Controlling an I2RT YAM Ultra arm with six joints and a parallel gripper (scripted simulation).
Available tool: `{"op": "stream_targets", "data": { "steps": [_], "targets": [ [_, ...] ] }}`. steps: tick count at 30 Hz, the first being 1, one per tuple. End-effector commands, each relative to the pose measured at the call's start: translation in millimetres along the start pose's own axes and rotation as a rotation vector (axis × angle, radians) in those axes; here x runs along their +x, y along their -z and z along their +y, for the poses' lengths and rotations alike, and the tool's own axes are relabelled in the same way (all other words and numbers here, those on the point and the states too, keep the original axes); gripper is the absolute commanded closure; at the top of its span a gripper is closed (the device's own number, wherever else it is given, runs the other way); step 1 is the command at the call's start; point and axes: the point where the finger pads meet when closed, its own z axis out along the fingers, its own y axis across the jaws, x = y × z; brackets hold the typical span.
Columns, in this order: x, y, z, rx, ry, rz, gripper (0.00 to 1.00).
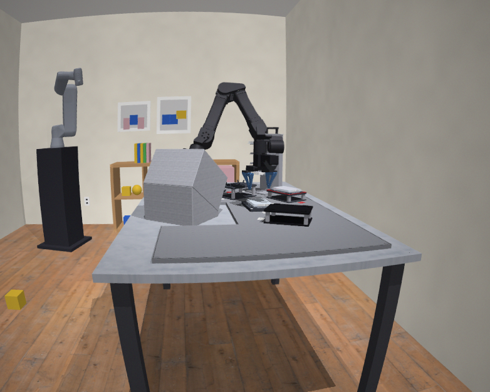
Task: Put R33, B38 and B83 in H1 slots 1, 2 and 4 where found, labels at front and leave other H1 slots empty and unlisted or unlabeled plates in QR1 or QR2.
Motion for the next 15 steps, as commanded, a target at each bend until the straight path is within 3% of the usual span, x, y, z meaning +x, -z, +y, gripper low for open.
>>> {"op": "stream_targets", "data": {
  "steps": [1,15],
  "targets": [
    [-3.4,7.6,-1.7,-0.013,0.085,-0.012,0.00],
    [-3.5,7.6,-1.5,-0.012,0.326,-0.014,0.00]
  ]
}}
